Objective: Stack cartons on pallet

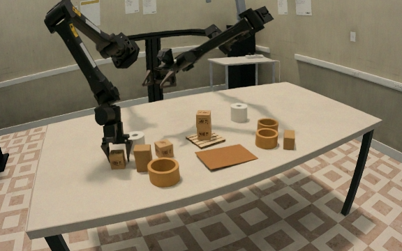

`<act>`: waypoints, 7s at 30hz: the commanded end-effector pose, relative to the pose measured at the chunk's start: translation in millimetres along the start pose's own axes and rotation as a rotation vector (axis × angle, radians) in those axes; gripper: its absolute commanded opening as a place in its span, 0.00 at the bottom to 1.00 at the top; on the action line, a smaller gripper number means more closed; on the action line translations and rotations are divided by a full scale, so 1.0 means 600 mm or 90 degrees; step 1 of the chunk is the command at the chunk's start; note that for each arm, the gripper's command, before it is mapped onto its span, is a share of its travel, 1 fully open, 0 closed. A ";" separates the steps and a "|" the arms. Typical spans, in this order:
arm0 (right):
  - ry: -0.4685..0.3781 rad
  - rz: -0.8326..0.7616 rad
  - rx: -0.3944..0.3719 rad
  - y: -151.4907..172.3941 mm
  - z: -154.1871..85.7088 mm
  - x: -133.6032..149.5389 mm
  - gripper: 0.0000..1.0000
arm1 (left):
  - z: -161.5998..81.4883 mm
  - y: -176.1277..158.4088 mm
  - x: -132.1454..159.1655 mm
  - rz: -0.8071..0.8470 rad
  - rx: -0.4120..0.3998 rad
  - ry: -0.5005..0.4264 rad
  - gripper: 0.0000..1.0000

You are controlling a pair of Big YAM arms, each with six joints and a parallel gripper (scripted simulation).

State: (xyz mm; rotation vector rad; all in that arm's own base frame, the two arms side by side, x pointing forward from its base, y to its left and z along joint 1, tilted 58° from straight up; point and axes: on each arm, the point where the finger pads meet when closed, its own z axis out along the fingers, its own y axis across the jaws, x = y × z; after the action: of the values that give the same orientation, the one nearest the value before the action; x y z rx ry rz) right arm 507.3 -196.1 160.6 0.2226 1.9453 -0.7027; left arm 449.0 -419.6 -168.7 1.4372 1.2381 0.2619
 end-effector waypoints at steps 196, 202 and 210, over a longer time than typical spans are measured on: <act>0.007 0.150 0.053 0.565 -0.279 0.233 0.50 | -0.590 0.172 -0.198 -0.079 -0.190 0.161 1.00; 0.005 0.155 0.052 0.566 -0.271 0.228 0.50 | -0.590 0.172 -0.198 -0.079 -0.190 0.161 1.00; 0.006 0.152 0.053 0.566 -0.265 0.232 0.50 | -0.590 0.172 -0.198 -0.079 -0.190 0.161 1.00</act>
State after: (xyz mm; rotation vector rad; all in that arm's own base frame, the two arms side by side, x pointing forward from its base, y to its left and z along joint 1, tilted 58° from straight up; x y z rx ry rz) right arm 469.8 160.0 -31.2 0.5099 1.8517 -0.5940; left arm 189.1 -278.5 82.2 1.0851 1.4286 0.5320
